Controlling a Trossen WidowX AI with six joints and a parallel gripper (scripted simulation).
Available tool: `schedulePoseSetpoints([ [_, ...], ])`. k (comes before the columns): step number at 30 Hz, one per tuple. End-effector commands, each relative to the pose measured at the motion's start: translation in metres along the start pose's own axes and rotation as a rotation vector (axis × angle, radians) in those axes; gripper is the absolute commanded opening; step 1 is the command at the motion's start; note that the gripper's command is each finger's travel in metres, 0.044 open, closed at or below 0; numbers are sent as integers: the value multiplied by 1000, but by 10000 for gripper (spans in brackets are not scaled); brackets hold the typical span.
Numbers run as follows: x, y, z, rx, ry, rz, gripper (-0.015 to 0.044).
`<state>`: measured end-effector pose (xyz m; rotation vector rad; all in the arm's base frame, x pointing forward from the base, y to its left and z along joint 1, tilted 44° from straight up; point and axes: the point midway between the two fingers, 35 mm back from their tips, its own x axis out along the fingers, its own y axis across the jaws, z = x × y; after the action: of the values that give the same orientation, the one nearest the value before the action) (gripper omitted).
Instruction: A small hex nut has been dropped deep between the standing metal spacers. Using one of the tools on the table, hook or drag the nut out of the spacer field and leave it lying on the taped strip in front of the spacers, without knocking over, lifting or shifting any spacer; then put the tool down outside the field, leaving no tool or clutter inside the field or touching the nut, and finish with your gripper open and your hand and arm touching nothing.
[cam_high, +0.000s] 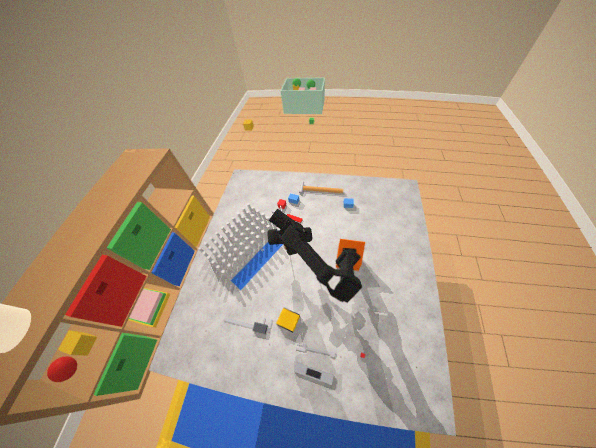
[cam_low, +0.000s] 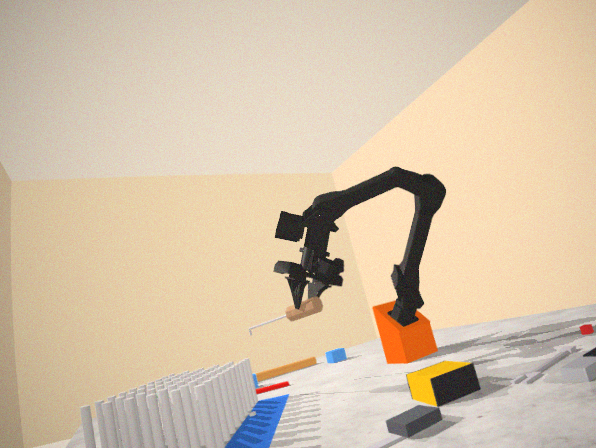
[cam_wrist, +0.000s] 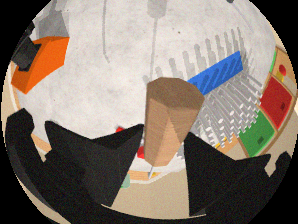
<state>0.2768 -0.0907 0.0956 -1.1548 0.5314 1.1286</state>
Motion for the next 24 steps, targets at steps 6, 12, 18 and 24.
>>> schedulePoseSetpoints([
  [6,-1,5,-48,242,66,83,0],
  [12,1,14,-78,394,103,137,0],
  [18,3,25,-107,544,142,191,0],
  [24,5,40,-135,691,183,244,0],
])
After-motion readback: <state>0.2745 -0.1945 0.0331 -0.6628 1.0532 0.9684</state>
